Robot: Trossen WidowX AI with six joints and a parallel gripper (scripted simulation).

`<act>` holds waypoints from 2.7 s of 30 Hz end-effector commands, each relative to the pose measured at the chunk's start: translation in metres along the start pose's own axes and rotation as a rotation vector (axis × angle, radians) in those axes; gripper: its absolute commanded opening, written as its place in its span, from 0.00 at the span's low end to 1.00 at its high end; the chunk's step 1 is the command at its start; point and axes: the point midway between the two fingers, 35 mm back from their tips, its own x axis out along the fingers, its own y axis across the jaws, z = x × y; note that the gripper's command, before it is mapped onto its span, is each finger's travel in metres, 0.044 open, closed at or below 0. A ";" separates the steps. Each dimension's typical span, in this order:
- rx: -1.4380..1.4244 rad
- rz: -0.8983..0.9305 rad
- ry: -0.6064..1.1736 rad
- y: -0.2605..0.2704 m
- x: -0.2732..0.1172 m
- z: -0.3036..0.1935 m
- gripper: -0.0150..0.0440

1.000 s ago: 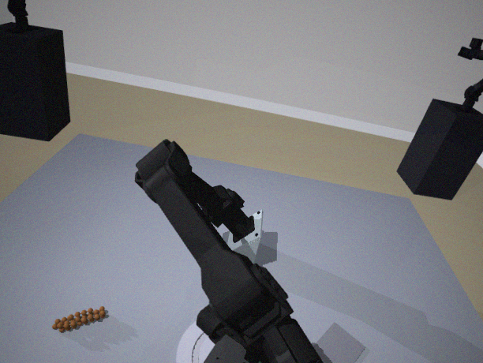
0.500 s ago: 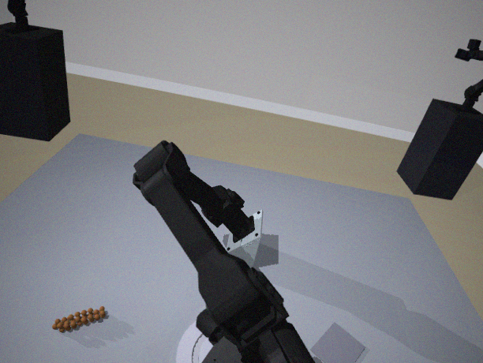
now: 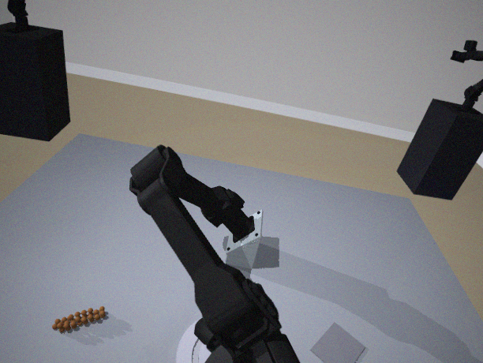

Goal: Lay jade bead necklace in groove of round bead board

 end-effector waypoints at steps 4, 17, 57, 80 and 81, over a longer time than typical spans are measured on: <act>0.000 -0.001 0.001 0.000 0.003 0.000 0.59; 0.000 -0.001 0.001 0.000 0.003 0.000 0.25; 0.000 -0.001 0.001 0.000 0.003 0.000 0.25; -0.007 -0.003 -0.003 -0.012 -0.001 0.003 0.25; -0.007 -0.003 -0.003 -0.012 0.000 0.003 0.25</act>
